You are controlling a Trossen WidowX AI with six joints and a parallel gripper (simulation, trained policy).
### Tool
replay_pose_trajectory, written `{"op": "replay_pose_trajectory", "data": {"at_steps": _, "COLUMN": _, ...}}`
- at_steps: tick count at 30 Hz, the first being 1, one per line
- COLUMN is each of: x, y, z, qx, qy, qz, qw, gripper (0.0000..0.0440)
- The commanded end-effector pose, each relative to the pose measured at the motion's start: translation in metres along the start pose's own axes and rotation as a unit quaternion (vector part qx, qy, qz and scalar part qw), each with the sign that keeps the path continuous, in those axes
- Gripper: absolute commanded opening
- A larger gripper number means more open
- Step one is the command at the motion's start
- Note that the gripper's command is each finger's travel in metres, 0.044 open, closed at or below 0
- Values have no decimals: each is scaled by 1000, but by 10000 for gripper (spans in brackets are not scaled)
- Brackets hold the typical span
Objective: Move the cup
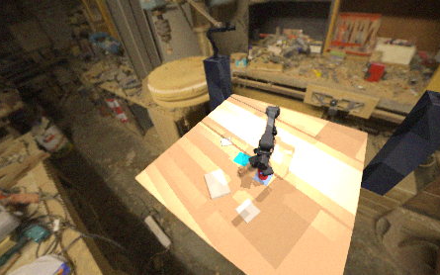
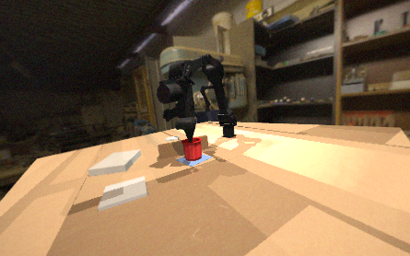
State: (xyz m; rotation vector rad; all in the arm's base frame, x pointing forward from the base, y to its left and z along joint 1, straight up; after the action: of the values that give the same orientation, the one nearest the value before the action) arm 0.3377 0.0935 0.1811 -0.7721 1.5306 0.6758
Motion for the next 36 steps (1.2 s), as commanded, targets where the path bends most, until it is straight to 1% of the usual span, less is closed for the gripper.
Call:
{"op": "replay_pose_trajectory", "data": {"at_steps": 1, "x": 16, "y": 1, "z": 1, "qx": -5, "qy": 12, "qz": 4, "qw": 1000, "gripper": 172}}
{"op": "replay_pose_trajectory", "data": {"at_steps": 8, "x": 45, "y": 3, "z": 3, "qx": -26, "qy": 21, "qz": 13, "qw": 999, "gripper": 167}}
{"op": "replay_pose_trajectory", "data": {"at_steps": 14, "x": 57, "y": 4, "z": 2, "qx": -50, "qy": 23, "qz": 11, "qw": 998, "gripper": 26}}
{"op": "replay_pose_trajectory", "data": {"at_steps": 15, "x": 57, "y": 4, "z": 2, "qx": -52, "qy": 22, "qz": 10, "qw": 998, "gripper": 9}}
{"op": "replay_pose_trajectory", "data": {"at_steps": 16, "x": 56, "y": 3, "z": 1, "qx": -53, "qy": 22, "qz": 8, "qw": 998, "gripper": 2}}
{"op": "replay_pose_trajectory", "data": {"at_steps": 27, "x": 36, "y": 1, "z": -4, "qx": -43, "qy": 7, "qz": -2, "qw": 999, "gripper": 0}}
{"op": "replay_pose_trajectory", "data": {"at_steps": 36, "x": 8, "y": 0, "z": -16, "qx": -11, "qy": -8, "qz": -7, "qw": 1000, "gripper": 0}}
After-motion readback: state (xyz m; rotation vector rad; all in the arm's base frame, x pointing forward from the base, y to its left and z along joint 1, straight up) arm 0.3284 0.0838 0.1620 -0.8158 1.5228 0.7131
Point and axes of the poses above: the point midway between the two fingers, 35 mm back from their tips, its own x axis out along the fingers, its own z axis across the jaws, y = z × x, the point moved 7 cm from there along -x, back along the fingers, and after that the axes turned 5 degrees about -x, right-handed, at the moved point
